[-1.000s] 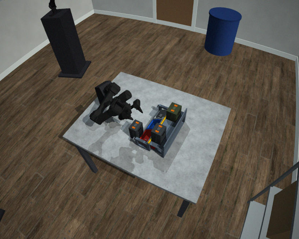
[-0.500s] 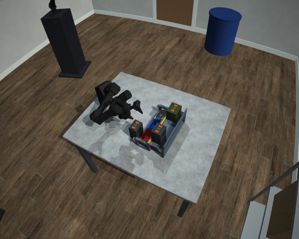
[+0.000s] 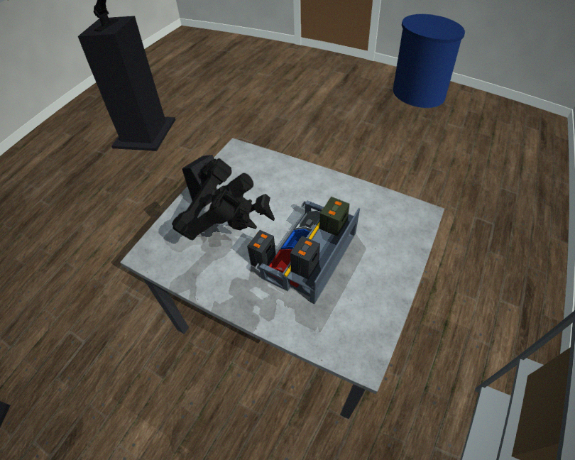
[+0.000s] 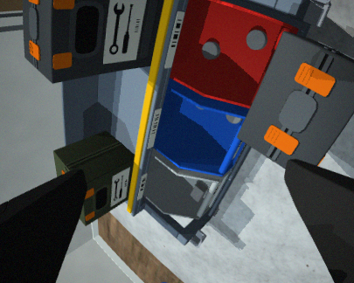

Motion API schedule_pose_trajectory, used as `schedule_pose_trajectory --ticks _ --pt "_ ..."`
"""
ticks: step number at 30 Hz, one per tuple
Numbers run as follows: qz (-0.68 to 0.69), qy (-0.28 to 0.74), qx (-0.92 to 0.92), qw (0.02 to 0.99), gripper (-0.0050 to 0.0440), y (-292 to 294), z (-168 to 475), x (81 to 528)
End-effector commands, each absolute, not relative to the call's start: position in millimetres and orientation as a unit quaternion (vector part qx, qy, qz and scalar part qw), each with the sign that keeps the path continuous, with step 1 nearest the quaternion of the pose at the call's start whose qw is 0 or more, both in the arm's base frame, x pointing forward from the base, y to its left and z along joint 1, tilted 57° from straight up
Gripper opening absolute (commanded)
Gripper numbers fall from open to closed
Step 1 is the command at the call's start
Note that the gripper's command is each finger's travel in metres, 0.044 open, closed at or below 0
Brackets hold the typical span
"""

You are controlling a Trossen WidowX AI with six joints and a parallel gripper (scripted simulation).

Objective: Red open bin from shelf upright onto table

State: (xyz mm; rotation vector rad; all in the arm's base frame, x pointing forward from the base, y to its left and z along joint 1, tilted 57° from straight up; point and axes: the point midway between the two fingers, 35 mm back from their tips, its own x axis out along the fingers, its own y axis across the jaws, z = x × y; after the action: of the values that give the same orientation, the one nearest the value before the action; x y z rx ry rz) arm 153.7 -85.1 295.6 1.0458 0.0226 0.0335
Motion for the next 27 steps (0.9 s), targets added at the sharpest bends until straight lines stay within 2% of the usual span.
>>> schedule_pose_trajectory --ticks 1,11,12,16,27 --pt "-0.09 0.044 0.516 0.851 0.044 -106.7 268.3 195.3" --pt "-0.09 0.044 0.516 0.851 0.044 -106.7 268.3 195.3" --pt "-0.007 0.018 0.526 0.851 0.044 -88.7 290.5 161.9" --pt "-0.099 0.047 0.556 0.824 0.044 -106.7 268.3 195.3" --pt "-0.099 0.047 0.556 0.824 0.044 -106.7 268.3 195.3"
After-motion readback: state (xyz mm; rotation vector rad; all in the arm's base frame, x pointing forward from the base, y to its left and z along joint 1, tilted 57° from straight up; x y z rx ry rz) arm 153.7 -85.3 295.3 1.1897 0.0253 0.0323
